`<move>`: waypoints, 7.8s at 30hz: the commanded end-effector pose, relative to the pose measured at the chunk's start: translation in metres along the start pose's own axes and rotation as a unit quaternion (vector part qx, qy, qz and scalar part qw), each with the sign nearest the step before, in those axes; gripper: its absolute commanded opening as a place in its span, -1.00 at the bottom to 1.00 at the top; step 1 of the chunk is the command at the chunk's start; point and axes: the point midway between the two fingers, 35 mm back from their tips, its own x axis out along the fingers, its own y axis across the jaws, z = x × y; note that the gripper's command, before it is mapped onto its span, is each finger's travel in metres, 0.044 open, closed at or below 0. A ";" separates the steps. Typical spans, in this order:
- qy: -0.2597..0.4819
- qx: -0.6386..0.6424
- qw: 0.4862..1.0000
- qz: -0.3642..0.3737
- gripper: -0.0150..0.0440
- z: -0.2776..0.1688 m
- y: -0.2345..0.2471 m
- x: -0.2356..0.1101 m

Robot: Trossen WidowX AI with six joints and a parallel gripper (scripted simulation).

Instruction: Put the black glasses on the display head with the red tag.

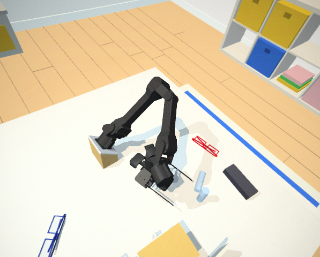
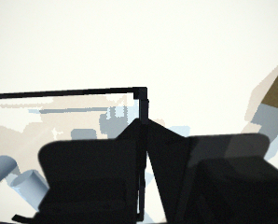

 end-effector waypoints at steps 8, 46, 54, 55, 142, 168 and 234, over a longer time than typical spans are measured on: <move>-0.001 0.002 1.000 -0.002 -0.49 -0.002 -0.002 0.001; -0.074 0.073 0.994 0.025 -0.49 -0.038 -0.008 -0.077; -0.114 0.119 0.985 0.059 -0.49 -0.055 -0.014 -0.088; -0.119 0.125 0.983 0.064 -0.49 -0.057 -0.015 -0.089; -0.195 0.292 0.914 0.202 -0.49 -0.067 -0.022 -0.130; -0.158 0.243 0.954 0.074 -0.49 0.016 0.000 -0.112; -0.009 0.161 0.987 0.011 -0.49 0.136 -0.024 -0.037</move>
